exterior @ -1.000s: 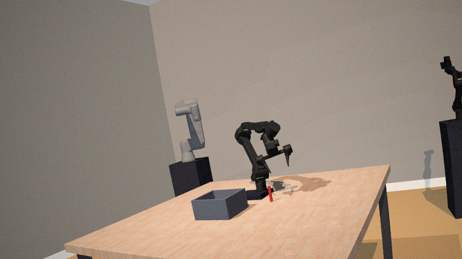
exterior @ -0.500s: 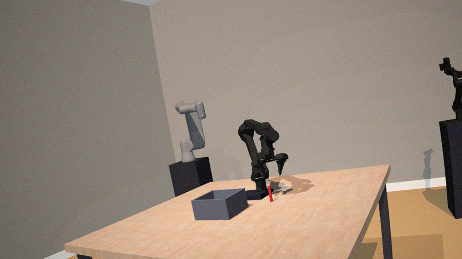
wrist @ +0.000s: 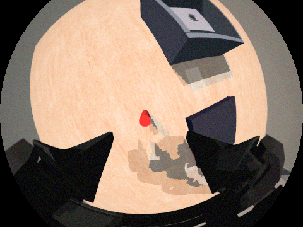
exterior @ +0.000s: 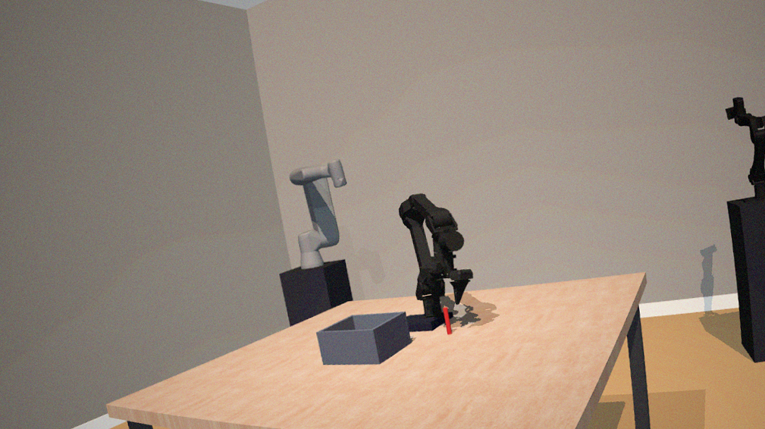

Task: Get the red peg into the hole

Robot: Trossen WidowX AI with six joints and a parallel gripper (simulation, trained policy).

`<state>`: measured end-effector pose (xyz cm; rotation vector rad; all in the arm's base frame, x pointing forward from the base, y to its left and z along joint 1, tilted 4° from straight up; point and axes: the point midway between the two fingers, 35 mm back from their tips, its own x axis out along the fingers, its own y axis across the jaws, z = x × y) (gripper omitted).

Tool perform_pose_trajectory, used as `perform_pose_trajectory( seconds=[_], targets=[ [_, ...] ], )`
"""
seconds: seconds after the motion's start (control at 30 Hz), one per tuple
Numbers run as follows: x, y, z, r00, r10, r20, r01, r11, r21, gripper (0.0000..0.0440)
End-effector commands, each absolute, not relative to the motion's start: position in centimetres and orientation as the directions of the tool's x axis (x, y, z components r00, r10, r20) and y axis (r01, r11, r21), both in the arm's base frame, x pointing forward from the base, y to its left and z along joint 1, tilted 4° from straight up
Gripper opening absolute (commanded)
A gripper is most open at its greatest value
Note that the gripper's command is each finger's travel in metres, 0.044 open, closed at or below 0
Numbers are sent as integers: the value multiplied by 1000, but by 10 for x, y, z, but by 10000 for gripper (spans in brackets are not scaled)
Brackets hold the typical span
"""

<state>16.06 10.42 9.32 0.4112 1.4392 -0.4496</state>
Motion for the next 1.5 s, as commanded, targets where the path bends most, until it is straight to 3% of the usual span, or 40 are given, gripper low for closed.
perform_pose_trajectory(
  seconds=[0.0,0.37,0.47,0.93,1.03,1.47],
  targets=[
    [162,103,82,53,-75,-996,559,828,-33,440],
    [168,103,40,47,-124,-991,598,799,-71,440],
    [169,102,31,48,-135,-990,599,797,-79,422],
    [170,94,5,-17,-202,-979,626,761,-168,60],
    [169,92,4,-33,-224,-974,626,755,-195,1],
    [201,72,63,82,-305,-949,647,740,-182,0]
  ],
)
